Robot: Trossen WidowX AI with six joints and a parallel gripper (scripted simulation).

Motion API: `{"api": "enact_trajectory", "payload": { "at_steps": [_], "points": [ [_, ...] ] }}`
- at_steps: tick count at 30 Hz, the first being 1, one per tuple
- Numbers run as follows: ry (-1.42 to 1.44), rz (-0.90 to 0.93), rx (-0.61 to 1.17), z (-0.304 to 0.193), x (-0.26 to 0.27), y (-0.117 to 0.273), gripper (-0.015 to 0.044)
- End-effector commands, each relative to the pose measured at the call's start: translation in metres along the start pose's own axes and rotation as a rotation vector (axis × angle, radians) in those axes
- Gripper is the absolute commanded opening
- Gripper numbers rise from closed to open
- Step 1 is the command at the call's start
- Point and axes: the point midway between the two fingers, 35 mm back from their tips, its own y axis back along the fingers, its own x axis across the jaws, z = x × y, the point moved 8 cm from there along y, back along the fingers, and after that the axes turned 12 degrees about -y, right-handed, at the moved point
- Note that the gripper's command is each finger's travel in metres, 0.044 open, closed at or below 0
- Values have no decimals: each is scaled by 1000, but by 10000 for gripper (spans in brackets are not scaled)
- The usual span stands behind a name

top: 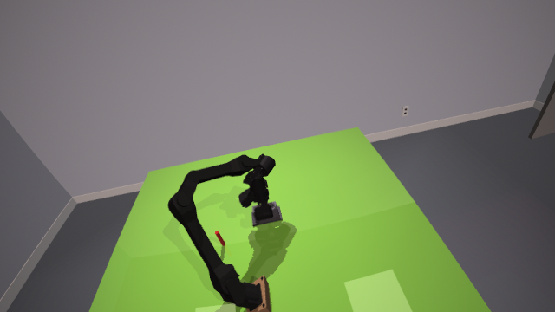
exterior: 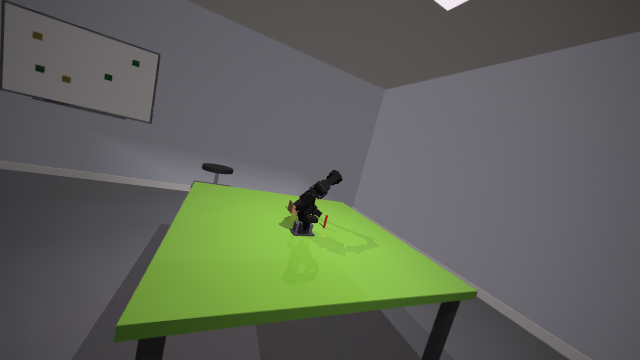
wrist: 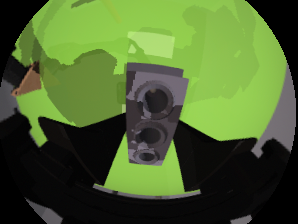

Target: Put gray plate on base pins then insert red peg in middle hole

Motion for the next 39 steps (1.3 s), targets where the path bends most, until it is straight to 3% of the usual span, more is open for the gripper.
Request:
{"api": "enact_trajectory", "payload": {
  "at_steps": [1, 5, 11, 20, 26, 39],
  "points": [
    [1, 0, 0, 0, 0, 0, 341],
    [1, 0, 0, 0, 0, 0, 440],
    [-10, -2, 2, -1, -2, 11, 440],
    [-60, -13, -4, -2, -4, 110, 440],
    [-75, -14, -6, 0, -3, 118, 440],
    [-1188, -51, -11, 82, 45, 130, 440]
  ]
}}
